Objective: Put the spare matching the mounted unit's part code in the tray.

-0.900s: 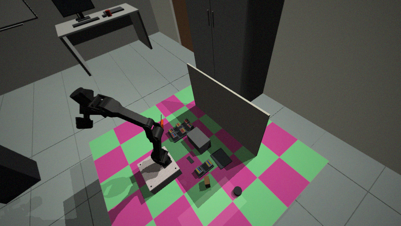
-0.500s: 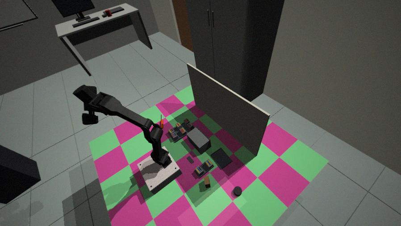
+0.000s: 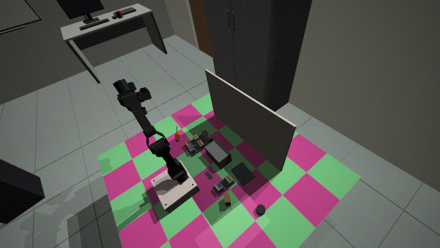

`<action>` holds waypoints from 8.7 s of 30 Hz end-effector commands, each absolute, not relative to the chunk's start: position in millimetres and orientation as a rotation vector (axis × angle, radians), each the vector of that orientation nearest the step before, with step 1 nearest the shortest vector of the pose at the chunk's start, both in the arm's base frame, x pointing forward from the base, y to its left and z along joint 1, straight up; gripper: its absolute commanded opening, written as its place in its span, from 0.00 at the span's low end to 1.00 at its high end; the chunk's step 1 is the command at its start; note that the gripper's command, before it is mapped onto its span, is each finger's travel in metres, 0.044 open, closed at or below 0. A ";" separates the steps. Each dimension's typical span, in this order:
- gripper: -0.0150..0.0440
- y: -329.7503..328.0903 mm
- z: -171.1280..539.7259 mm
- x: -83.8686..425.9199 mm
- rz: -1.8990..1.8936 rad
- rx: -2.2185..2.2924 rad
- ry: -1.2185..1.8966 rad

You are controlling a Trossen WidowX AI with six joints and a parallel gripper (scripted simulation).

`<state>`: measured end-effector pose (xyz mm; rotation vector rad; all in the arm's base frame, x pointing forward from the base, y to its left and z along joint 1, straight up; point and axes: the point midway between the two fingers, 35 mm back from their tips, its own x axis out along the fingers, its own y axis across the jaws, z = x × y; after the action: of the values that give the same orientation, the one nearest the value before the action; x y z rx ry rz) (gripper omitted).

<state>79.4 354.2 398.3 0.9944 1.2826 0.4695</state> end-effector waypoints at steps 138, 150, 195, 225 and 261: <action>0.76 197.0 -26.6 274.1 1.072 -1.077 1.267; 0.51 196.9 -26.3 273.8 1.072 -1.076 1.268; 0.25 194.2 125.5 265.1 1.072 -1.076 1.267; 0.25 53.4 130.7 342.5 1.028 -1.069 1.257; 0.25 -165.5 131.1 332.7 1.018 -1.087 1.280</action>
<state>337.2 -151.5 130.4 -1.0785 1.2799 1.0115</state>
